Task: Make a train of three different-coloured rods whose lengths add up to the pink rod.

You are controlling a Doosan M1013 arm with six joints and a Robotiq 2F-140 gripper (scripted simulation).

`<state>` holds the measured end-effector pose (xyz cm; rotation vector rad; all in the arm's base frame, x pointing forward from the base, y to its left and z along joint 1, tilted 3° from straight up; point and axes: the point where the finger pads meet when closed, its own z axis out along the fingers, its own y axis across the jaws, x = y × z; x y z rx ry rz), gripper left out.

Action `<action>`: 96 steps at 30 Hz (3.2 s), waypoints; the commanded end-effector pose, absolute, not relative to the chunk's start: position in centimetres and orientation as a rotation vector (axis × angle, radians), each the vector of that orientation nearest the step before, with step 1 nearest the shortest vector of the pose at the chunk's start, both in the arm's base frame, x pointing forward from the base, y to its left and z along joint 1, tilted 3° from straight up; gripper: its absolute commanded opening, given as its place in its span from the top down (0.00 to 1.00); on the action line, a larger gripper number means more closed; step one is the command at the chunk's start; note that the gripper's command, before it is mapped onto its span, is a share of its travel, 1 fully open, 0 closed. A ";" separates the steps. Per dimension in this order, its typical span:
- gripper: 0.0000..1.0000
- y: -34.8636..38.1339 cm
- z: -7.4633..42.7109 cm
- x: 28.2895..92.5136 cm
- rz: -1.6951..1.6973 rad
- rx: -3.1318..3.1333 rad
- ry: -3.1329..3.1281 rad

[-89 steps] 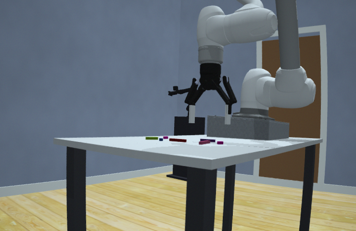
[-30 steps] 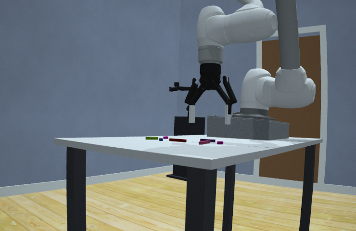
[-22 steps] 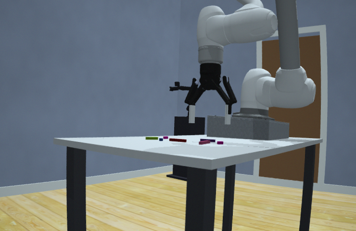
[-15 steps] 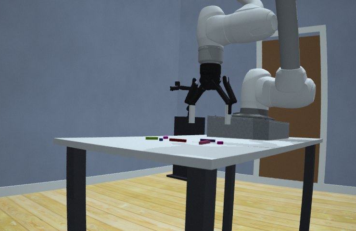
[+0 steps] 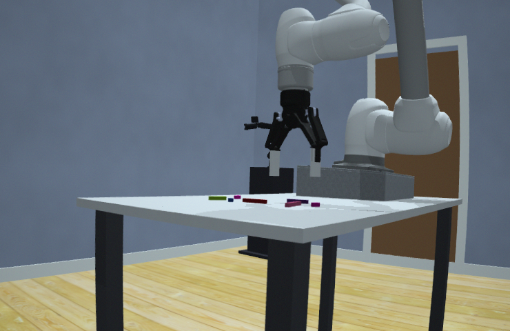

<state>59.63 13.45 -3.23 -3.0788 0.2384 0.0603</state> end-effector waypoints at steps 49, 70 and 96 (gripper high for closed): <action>0.00 3.4 -2.4 64.4 0.090 -1.453 2.794; 0.00 -1.1 -2.1 65.8 0.077 -0.214 3.165; 0.85 -2.1 -2.1 66.1 0.072 0.071 3.176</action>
